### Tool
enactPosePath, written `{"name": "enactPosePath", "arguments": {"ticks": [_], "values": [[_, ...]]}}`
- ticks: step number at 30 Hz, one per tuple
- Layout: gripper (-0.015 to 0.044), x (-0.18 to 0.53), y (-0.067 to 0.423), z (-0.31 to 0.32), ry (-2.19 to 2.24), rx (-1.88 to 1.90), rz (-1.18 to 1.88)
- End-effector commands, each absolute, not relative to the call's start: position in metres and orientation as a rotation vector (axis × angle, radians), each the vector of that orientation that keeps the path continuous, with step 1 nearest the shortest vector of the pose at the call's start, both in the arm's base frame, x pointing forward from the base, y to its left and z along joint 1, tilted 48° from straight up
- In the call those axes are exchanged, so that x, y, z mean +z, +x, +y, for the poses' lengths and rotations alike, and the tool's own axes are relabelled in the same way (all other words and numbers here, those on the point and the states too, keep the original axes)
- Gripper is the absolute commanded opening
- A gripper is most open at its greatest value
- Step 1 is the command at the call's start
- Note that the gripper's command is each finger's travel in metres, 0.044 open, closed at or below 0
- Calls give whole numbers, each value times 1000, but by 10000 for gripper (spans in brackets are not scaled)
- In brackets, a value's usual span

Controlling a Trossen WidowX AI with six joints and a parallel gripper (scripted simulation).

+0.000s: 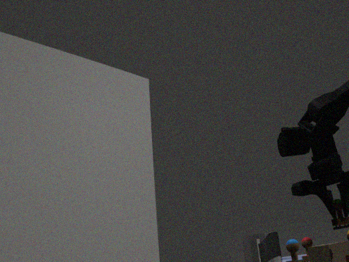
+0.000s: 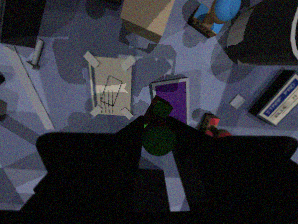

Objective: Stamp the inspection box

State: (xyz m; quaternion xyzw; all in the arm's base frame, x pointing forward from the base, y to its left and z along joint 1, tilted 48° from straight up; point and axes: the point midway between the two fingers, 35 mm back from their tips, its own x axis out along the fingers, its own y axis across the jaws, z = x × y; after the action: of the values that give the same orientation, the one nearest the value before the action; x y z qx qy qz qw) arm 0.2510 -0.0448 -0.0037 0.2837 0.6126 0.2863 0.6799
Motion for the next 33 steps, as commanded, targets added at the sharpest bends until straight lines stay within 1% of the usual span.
{"name": "enactPosePath", "arguments": {"ticks": [1, 11, 33], "values": [[0, 13, 254, -31, 631, 651, 1366], [0, 48, 255, 4, 610, 684, 1350], [0, 40, 257, 13, 607, 680, 1349]]}}
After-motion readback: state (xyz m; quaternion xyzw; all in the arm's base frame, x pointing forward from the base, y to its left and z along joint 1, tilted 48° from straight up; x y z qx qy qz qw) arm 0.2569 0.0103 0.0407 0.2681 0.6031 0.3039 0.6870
